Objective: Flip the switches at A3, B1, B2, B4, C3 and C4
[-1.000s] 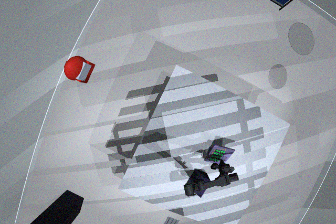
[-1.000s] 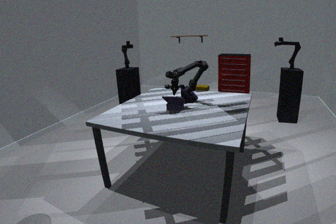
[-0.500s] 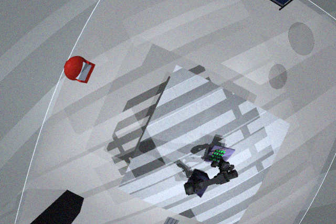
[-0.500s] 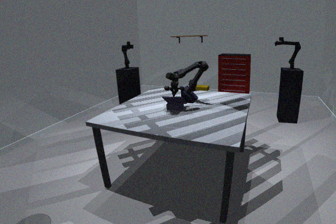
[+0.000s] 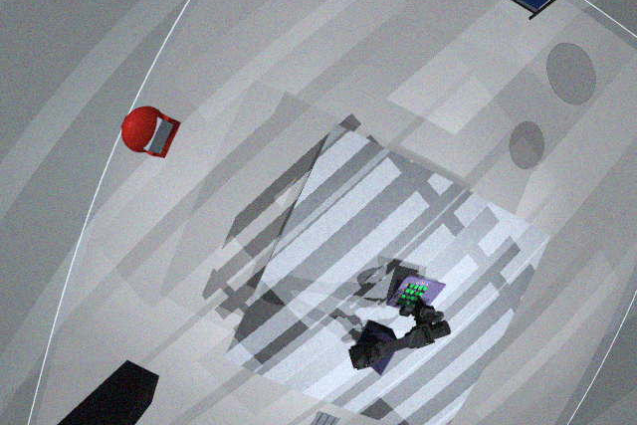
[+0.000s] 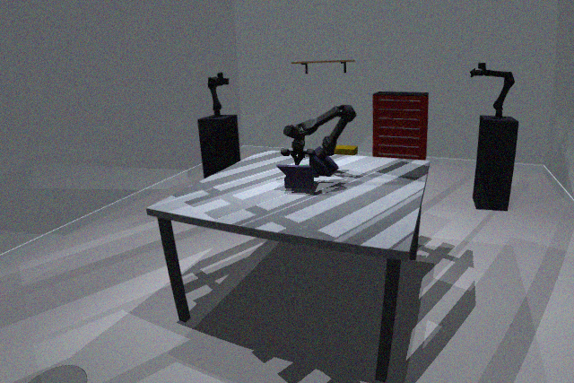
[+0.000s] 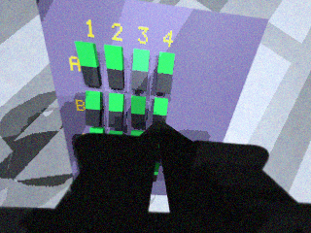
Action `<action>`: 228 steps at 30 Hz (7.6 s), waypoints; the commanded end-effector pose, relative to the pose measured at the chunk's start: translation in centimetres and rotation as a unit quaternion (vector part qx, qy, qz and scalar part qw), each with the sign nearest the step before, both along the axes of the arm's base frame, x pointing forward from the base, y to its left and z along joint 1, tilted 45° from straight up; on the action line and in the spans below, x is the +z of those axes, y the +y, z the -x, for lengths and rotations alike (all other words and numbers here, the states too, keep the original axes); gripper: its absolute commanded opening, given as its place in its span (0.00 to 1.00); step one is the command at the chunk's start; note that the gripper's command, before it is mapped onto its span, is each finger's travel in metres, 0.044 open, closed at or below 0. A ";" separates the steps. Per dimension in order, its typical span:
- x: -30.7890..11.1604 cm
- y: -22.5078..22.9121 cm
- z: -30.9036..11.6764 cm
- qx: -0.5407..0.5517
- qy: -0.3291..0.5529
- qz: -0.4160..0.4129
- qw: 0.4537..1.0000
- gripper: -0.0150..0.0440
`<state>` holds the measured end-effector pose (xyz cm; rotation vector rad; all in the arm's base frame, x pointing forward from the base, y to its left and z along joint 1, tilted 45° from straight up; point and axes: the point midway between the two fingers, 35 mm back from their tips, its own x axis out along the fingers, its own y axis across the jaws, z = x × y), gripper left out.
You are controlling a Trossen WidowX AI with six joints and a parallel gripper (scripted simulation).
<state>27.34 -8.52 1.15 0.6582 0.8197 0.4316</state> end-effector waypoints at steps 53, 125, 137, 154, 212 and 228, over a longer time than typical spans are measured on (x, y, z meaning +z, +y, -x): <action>-0.2 0.2 -0.3 0.000 0.000 0.000 1.000 0.25; -0.5 3.1 3.4 -0.001 0.002 -0.003 1.000 0.25; -0.6 3.2 3.3 -0.001 0.002 -0.003 1.000 0.25; -0.7 3.3 3.2 -0.001 0.002 -0.003 1.000 0.25; -2.0 1.4 3.3 -0.001 0.002 -0.002 1.000 0.25; -2.0 1.5 3.2 -0.001 0.001 -0.002 1.000 0.25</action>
